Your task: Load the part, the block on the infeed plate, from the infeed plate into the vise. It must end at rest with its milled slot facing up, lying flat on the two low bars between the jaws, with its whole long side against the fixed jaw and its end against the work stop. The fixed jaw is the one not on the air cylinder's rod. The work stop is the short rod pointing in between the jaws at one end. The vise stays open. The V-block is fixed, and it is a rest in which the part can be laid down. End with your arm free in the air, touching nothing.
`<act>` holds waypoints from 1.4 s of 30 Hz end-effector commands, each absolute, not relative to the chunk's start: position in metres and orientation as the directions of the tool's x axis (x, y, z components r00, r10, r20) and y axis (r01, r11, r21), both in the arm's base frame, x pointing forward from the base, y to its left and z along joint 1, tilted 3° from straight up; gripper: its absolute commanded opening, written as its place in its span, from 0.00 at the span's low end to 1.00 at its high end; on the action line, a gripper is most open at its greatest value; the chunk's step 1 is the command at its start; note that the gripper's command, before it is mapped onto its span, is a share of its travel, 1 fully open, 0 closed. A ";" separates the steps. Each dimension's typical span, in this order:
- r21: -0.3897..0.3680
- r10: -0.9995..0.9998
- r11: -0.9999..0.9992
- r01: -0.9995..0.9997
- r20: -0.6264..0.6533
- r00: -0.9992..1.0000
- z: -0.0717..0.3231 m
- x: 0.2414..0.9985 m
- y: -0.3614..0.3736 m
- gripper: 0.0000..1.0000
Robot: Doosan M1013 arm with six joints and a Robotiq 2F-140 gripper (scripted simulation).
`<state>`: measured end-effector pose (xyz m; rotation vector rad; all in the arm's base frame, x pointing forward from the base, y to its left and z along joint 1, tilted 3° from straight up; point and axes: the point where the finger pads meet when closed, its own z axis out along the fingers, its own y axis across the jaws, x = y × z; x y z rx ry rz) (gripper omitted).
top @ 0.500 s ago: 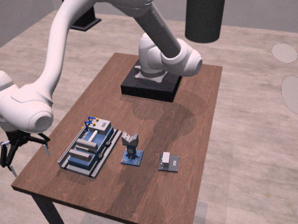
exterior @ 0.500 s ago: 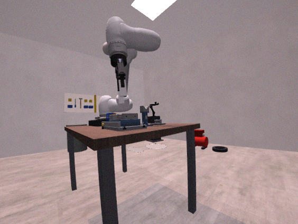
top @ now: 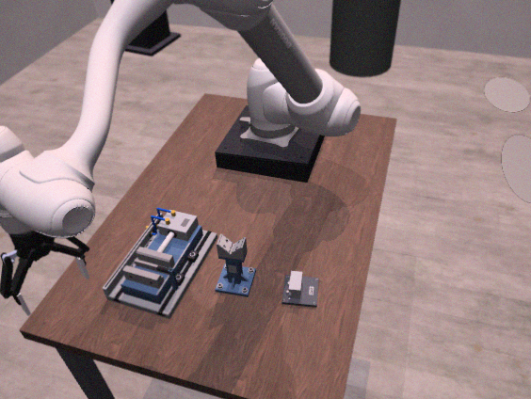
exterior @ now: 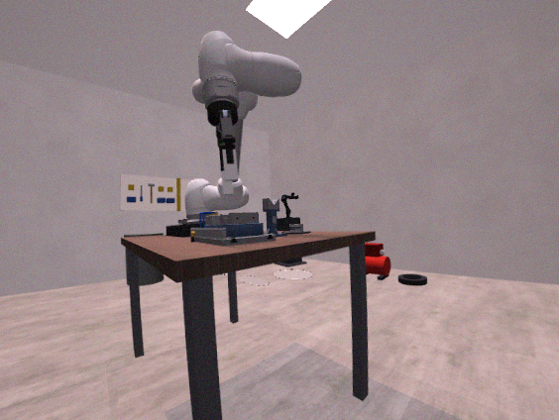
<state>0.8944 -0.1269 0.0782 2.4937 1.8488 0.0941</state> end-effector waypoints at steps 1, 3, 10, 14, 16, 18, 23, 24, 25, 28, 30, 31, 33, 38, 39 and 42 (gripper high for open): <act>0.065 0.957 -0.291 0.955 0.027 0.290 0.078 0.894 -0.127 1.00; 0.065 0.957 -0.290 0.955 0.027 0.289 0.079 0.894 -0.126 1.00; 0.043 0.988 -0.153 0.987 0.014 0.153 0.097 0.863 -0.028 1.00; 0.029 0.998 -0.064 0.998 0.005 0.064 0.106 0.840 0.024 1.00; 0.022 1.000 -0.015 1.000 0.000 0.015 0.110 0.826 0.049 1.00; 0.022 1.000 -0.015 1.000 0.000 0.015 0.113 0.820 0.062 1.00; 0.007 0.997 0.083 0.997 -0.011 -0.083 0.124 0.779 0.125 1.00; 0.007 0.997 0.083 0.997 -0.011 -0.083 0.127 0.771 0.137 1.00; 0.007 0.997 0.083 0.997 -0.011 -0.083 0.129 0.764 0.149 1.00; 0.000 0.992 0.129 0.992 -0.016 -0.129 0.136 0.737 0.183 1.00; -0.006 0.985 0.171 0.985 -0.021 -0.171 0.140 0.718 0.203 1.00; -0.006 0.985 0.171 0.985 -0.021 -0.171 0.142 0.709 0.214 1.00; -0.012 0.978 0.209 0.978 -0.025 -0.209 0.146 0.688 0.234 1.00; -0.020 0.963 0.266 0.964 -0.032 -0.266 0.154 0.642 0.274 1.00; -0.020 0.963 0.266 0.964 -0.032 -0.266 0.156 0.631 0.283 1.00; -0.026 0.952 0.304 0.952 -0.037 -0.305 0.161 0.596 0.308 1.00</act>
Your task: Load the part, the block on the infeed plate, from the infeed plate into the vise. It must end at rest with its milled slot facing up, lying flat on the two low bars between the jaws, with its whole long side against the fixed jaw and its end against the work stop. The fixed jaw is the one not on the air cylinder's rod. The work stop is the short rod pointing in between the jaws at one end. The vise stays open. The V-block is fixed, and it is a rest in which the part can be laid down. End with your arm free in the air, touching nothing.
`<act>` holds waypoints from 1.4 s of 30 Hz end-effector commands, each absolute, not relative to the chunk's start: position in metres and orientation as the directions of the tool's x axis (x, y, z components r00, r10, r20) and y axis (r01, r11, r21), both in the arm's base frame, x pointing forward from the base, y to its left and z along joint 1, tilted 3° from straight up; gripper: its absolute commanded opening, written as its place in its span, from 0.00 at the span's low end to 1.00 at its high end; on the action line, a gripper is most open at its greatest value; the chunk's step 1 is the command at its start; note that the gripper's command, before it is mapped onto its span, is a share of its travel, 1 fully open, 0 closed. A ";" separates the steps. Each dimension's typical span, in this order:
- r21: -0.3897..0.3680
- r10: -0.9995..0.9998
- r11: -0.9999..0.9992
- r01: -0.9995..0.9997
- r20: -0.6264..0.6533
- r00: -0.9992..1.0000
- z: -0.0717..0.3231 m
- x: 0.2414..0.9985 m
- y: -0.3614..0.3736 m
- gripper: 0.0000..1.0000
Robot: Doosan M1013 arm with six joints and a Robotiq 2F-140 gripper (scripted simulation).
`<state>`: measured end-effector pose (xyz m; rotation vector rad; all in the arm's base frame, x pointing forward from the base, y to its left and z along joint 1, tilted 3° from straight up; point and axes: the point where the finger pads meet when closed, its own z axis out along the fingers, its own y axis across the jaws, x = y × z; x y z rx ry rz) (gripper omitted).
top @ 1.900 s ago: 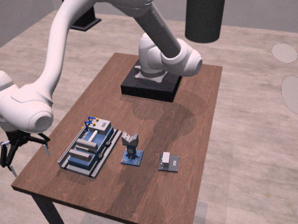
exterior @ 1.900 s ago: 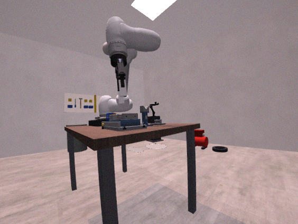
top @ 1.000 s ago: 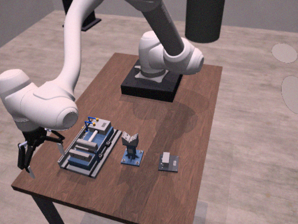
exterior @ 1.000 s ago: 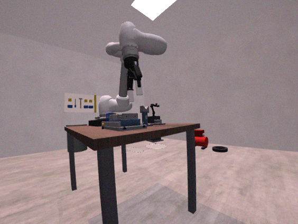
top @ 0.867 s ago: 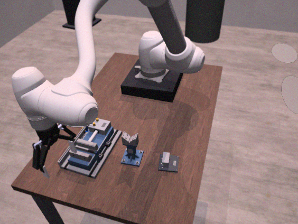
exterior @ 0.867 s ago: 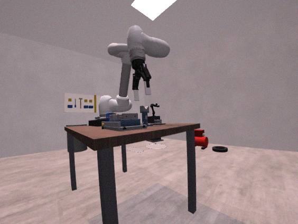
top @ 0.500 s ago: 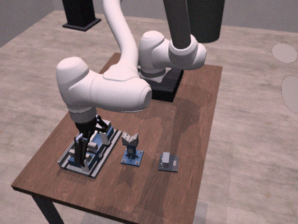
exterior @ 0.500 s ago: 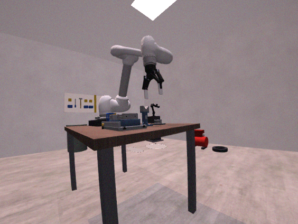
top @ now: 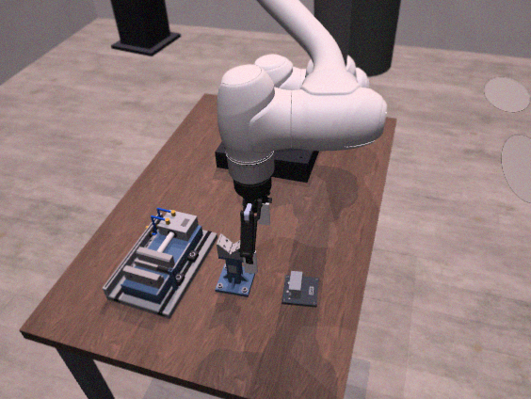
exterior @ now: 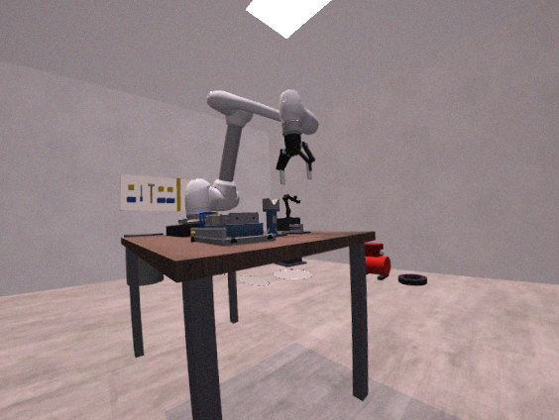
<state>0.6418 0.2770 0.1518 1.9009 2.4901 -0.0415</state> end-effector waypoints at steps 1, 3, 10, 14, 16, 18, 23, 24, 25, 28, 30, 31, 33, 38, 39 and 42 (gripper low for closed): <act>-0.026 0.951 0.307 0.951 -0.037 -0.308 0.163 0.585 0.316 1.00; -0.026 0.951 0.307 0.951 -0.038 -0.308 0.168 0.562 0.332 1.00; -0.026 0.951 0.307 0.951 -0.038 -0.308 0.168 0.558 0.335 1.00; -0.026 0.951 0.307 0.951 -0.038 -0.308 0.168 0.558 0.335 0.51; -0.026 0.951 0.307 0.951 -0.038 -0.308 0.168 0.558 0.335 0.51; -0.026 0.951 0.307 0.951 -0.038 -0.308 0.168 0.558 0.335 0.51; -0.026 0.951 0.307 0.951 -0.038 -0.308 0.168 0.558 0.335 0.51; -0.026 0.951 0.307 0.951 -0.038 -0.308 0.168 0.558 0.335 0.51; -0.026 0.951 0.307 0.951 -0.038 -0.308 0.168 0.558 0.335 0.51; -0.026 0.951 0.307 0.951 -0.038 -0.308 0.168 0.558 0.335 0.51; -0.026 0.951 0.307 0.951 -0.038 -0.308 0.168 0.558 0.335 0.51; -0.026 0.951 0.307 0.951 -0.038 -0.308 0.168 0.558 0.335 0.51; -0.026 0.951 0.307 0.951 -0.038 -0.308 0.168 0.558 0.335 0.51; -0.026 0.951 0.307 0.951 -0.038 -0.308 0.168 0.558 0.335 0.51; -0.026 0.951 0.307 0.951 -0.038 -0.308 0.168 0.558 0.335 0.51; -0.026 0.951 0.307 0.951 -0.038 -0.308 0.168 0.558 0.335 0.51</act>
